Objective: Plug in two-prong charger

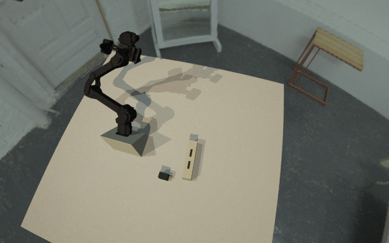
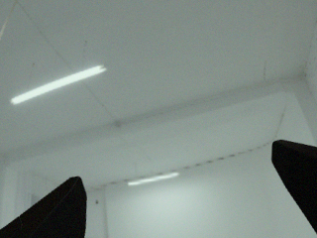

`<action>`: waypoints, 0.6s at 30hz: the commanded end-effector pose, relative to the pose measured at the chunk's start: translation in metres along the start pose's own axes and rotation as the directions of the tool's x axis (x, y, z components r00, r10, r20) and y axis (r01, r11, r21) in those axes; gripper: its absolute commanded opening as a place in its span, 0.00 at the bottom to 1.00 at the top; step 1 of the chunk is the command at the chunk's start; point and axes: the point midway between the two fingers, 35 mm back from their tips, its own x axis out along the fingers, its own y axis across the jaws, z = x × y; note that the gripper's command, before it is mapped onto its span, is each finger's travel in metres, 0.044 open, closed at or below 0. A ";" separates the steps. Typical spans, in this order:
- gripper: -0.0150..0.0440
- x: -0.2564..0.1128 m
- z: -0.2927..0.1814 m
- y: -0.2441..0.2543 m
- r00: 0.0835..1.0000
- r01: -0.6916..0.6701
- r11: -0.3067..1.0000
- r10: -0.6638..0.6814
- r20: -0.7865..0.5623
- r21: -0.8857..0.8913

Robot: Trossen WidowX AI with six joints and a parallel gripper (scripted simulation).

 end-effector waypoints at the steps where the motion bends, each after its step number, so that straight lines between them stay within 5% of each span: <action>1: 0.98 0.000 0.000 0.001 1.000 -0.001 1.000 0.001 0.001 -0.003; 18: 1.00 0.005 0.016 0.072 0.992 -0.095 0.966 0.113 0.062 -0.238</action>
